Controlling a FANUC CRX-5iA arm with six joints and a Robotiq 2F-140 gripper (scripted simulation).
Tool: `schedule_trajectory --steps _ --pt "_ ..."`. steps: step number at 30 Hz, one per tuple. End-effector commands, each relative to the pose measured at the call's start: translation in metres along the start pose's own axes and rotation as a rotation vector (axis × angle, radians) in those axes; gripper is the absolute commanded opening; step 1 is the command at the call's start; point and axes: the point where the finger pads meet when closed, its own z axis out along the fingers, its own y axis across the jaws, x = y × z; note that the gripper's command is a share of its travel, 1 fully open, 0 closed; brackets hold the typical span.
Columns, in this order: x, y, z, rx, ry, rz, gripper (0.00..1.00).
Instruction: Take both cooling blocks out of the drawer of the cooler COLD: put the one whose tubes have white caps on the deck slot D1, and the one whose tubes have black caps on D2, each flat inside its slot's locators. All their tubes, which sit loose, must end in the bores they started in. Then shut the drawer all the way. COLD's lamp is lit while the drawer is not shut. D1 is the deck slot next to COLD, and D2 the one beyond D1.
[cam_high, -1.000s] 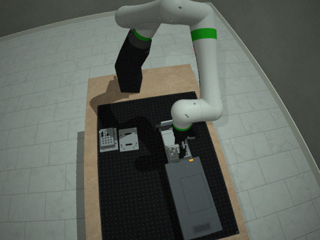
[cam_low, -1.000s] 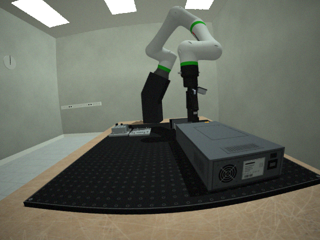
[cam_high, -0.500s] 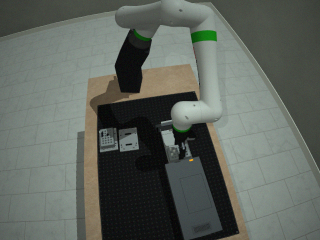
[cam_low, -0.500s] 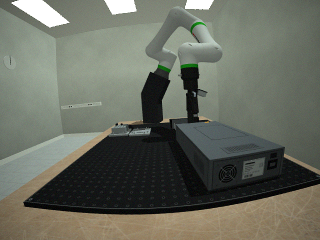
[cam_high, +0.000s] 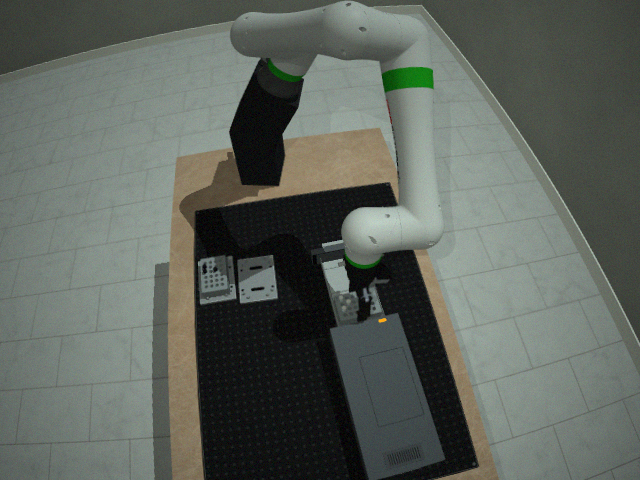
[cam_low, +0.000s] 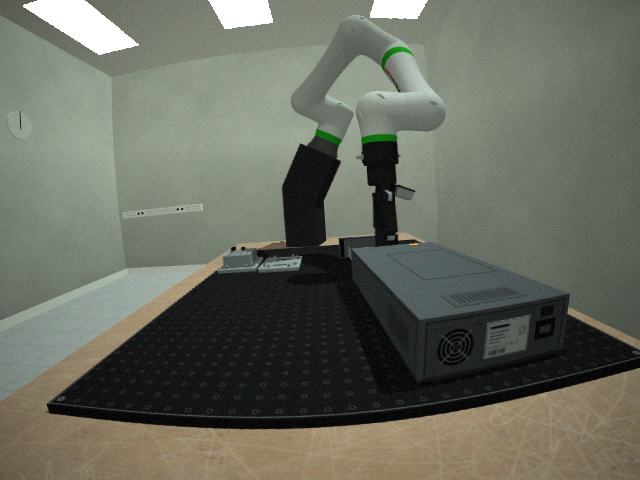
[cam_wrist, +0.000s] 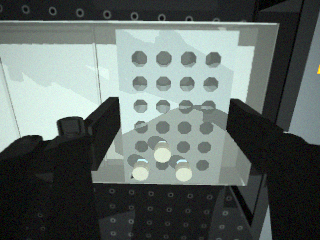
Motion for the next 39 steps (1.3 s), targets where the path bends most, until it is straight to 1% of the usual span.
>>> schedule_trajectory --steps 1,10,16,18,33,35,39 --pt "0.0 0.0012 -0.0002 -0.002 0.0 0.0 0.66" --pt "0.0 0.0013 -0.0003 -0.002 0.0 0.0 0.66" --pt "0.0 0.0012 -0.0002 -0.002 0.0 0.0 0.57" --pt "0.0 0.0012 -0.0002 -0.002 0.0 0.0 0.57" --pt "0.0 0.0013 -0.0003 -0.002 0.0 0.0 0.34" --pt "0.0 0.0013 -0.0003 -0.002 0.0 0.0 0.34" --pt "0.0 0.0013 -0.0003 -0.002 0.0 0.0 0.28"
